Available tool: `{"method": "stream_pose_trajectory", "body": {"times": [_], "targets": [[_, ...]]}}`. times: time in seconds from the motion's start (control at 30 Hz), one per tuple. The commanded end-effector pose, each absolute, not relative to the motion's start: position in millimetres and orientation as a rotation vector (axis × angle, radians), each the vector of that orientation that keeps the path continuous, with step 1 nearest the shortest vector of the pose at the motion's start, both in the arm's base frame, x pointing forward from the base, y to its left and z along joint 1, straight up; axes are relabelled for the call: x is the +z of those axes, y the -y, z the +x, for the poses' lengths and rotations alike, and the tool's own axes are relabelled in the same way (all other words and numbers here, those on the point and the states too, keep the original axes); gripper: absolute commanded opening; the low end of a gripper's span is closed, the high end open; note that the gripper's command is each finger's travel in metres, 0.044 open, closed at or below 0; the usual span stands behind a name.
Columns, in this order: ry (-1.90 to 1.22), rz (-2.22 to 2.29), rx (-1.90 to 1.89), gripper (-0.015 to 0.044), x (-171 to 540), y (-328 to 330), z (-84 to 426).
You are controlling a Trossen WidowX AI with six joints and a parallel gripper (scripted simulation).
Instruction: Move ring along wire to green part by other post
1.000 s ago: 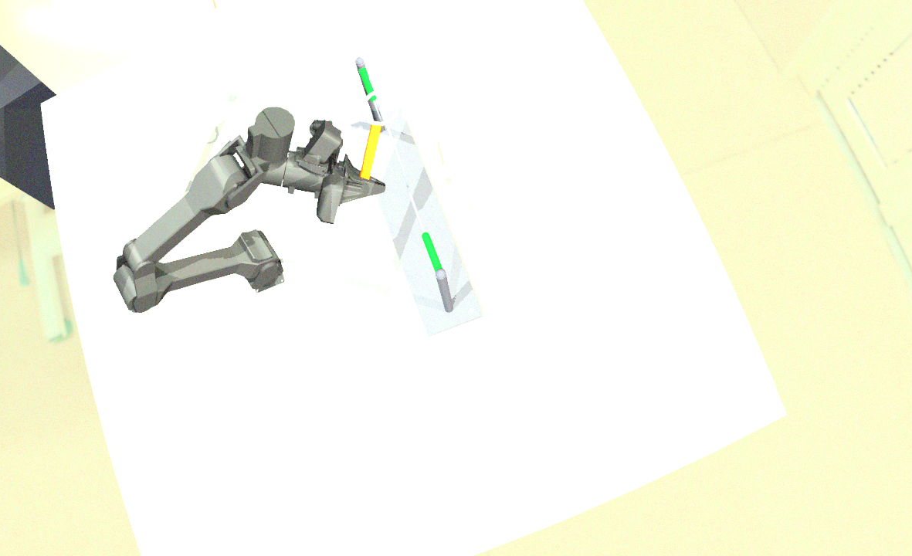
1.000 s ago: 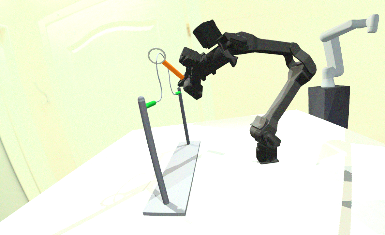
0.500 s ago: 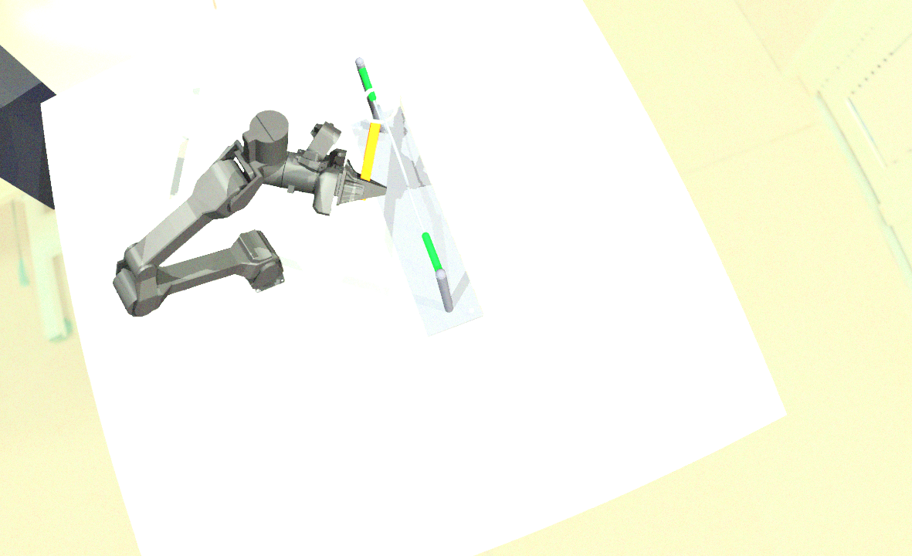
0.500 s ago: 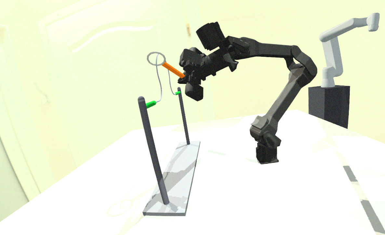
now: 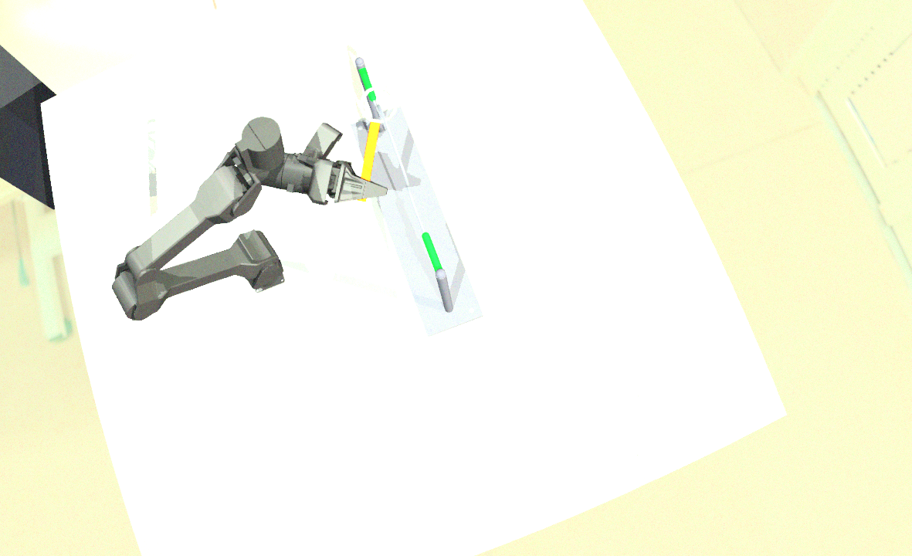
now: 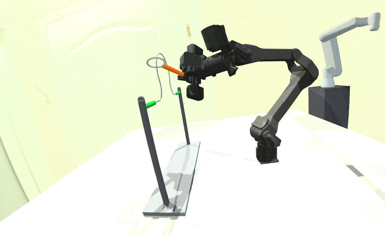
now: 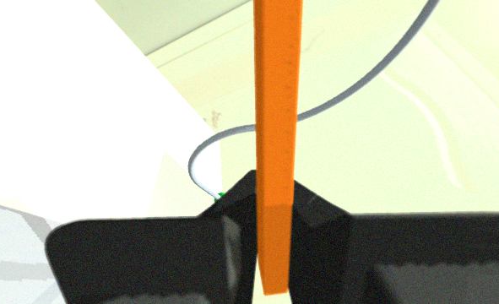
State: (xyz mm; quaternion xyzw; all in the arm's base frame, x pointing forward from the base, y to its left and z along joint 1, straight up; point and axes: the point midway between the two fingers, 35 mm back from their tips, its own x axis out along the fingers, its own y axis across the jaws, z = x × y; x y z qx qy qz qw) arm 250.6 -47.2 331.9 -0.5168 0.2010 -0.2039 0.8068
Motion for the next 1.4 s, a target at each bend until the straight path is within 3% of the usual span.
{"method": "stream_pose_trajectory", "body": {"times": [0.0,1.37], "targets": [[-0.419,-1.176,-0.461,-0.0150,334.6,49.4,249.6],[-0.302,-1.735,-0.607,-0.0150,356.1,53.2,249.1]]}}
